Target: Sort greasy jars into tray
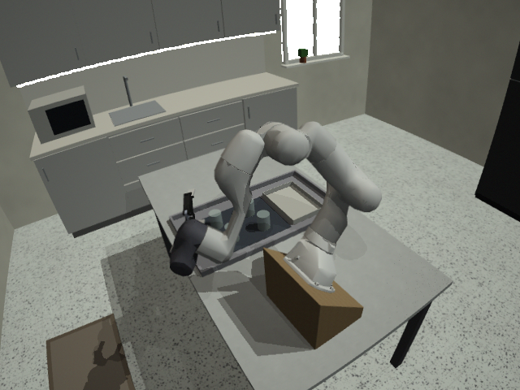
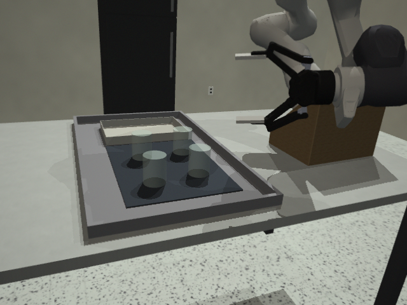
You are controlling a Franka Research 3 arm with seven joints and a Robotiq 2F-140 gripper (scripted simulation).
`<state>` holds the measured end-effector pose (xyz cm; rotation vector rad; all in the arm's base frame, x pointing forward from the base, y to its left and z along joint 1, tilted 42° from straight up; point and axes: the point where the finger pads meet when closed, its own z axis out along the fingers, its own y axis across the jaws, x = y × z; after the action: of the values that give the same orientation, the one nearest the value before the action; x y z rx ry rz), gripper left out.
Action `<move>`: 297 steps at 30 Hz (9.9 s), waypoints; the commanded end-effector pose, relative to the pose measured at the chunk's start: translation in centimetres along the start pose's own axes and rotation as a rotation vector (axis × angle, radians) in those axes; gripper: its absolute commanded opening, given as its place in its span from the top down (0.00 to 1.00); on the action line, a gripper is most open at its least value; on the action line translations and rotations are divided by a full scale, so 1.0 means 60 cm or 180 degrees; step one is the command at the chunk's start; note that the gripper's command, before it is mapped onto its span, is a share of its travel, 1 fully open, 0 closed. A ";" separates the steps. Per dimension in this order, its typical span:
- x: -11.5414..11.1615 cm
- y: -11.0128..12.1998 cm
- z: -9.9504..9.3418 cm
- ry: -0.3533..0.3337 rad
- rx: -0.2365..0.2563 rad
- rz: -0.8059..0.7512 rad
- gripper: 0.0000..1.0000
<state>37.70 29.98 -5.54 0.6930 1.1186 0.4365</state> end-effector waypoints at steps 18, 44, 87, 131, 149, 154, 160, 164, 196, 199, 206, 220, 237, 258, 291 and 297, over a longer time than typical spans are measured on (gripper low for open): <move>0.000 0.000 0.000 0.0000 0.0000 0.0001 0.00; -0.069 -0.002 0.094 -0.0707 0.0924 0.0301 0.00; -0.322 0.010 0.330 -0.3118 0.4069 0.2000 0.00; -0.736 0.207 0.626 -0.4525 0.5970 0.5639 0.00; -0.736 0.207 0.626 -0.4525 0.5970 0.5639 0.00; -0.736 0.207 0.626 -0.4525 0.5970 0.5639 0.00; -0.736 0.207 0.626 -0.4525 0.5970 0.5639 0.00; -0.736 0.207 0.626 -0.4525 0.5970 0.5639 0.00; -0.736 0.207 0.626 -0.4525 0.5970 0.5639 0.00; -0.736 0.207 0.626 -0.4525 0.5970 0.5639 0.00; -0.709 0.182 0.587 -0.4477 0.6020 0.5479 0.00; -0.628 0.120 0.485 -0.4327 0.6162 0.5063 0.00; -0.535 0.049 0.367 -0.4148 0.6298 0.4585 0.00; -0.423 -0.036 0.225 -0.3923 0.6426 0.4016 0.00; -0.352 -0.087 0.154 -0.4718 0.6017 0.4563 0.00; -0.352 -0.087 0.154 -0.4718 0.6017 0.4563 0.00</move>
<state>37.48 10.04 7.32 2.8086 -0.9181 -0.2980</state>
